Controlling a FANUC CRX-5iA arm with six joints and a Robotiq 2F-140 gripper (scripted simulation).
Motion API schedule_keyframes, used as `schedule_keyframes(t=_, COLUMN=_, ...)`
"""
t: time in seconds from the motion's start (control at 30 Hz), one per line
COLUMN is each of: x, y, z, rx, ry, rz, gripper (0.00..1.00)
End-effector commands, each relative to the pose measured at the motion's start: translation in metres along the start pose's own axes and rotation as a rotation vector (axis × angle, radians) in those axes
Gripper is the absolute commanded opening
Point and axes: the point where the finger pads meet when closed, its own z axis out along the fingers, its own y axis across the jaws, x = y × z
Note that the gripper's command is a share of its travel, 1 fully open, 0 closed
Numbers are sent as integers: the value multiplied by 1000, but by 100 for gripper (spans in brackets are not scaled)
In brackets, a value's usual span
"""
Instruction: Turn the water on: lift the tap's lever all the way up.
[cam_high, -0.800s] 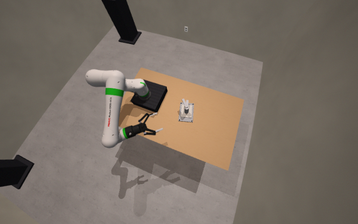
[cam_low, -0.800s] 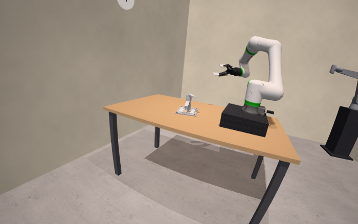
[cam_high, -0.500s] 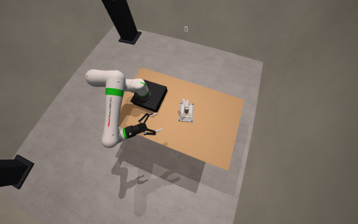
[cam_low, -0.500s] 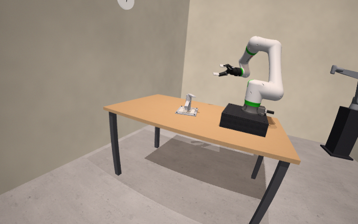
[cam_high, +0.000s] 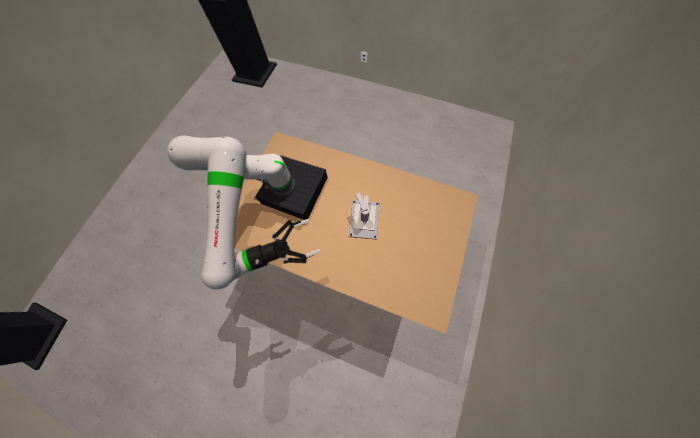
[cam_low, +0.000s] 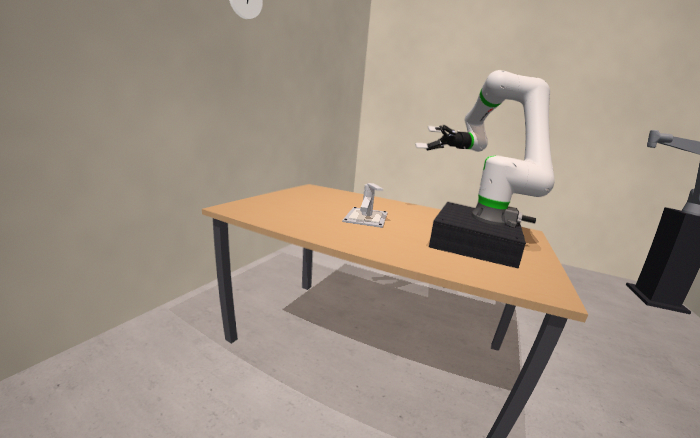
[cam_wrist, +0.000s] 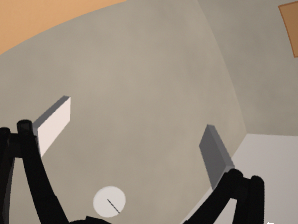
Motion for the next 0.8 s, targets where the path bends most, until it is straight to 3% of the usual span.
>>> schedule_keyframes(t=0.0, x=12, y=0, z=20, rx=-6, ry=64, rz=84, gripper=100)
schedule_keyframes(t=0.23, x=50, y=4, z=71, rx=8, ry=255, rz=308, gripper=100)
schedule_keyframes(t=0.3, x=50, y=4, z=71, rx=8, ry=255, rz=308, gripper=100)
schedule_keyframes(t=0.37, x=69, y=7, z=92, rx=31, ry=346, rz=405, gripper=100)
schedule_keyframes(t=0.77, x=131, y=20, z=145, rx=188, ry=639, rz=678, gripper=100)
